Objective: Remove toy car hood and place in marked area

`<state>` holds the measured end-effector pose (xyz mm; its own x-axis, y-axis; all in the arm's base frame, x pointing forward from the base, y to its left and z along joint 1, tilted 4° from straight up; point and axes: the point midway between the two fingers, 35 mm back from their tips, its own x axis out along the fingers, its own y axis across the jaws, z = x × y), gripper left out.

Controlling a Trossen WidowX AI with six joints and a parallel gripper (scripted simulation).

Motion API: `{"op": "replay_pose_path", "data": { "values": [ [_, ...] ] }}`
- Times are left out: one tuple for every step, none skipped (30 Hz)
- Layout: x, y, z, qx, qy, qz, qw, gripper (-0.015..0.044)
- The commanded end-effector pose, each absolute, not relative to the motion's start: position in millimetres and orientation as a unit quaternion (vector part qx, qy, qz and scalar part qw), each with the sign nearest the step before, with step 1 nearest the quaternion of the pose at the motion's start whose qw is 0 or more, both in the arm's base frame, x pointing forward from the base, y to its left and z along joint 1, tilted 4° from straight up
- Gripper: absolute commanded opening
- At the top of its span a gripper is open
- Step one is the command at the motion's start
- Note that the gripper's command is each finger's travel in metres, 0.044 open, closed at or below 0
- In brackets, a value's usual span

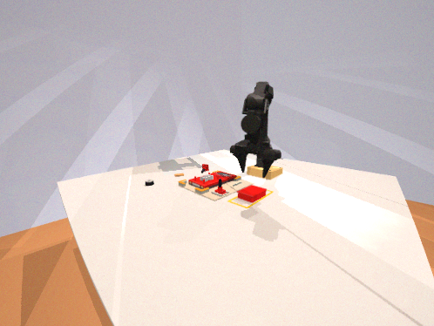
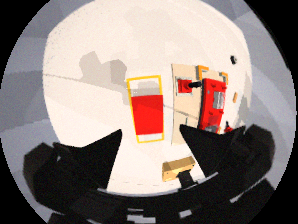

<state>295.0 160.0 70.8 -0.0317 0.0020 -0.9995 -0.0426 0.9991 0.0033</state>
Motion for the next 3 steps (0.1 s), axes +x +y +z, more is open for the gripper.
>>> {"op": "replay_pose_path", "data": {
  "values": [
    [294.5, 160.4, 71.2, -0.014, 0.719, 0.019, 0.695, 0.0440],
    [294.5, 160.4, 71.2, -0.014, 0.719, 0.019, 0.695, 0.0440],
    [294.5, 160.4, 71.2, -0.014, 0.719, 0.019, 0.695, 0.0440]
  ]
}}
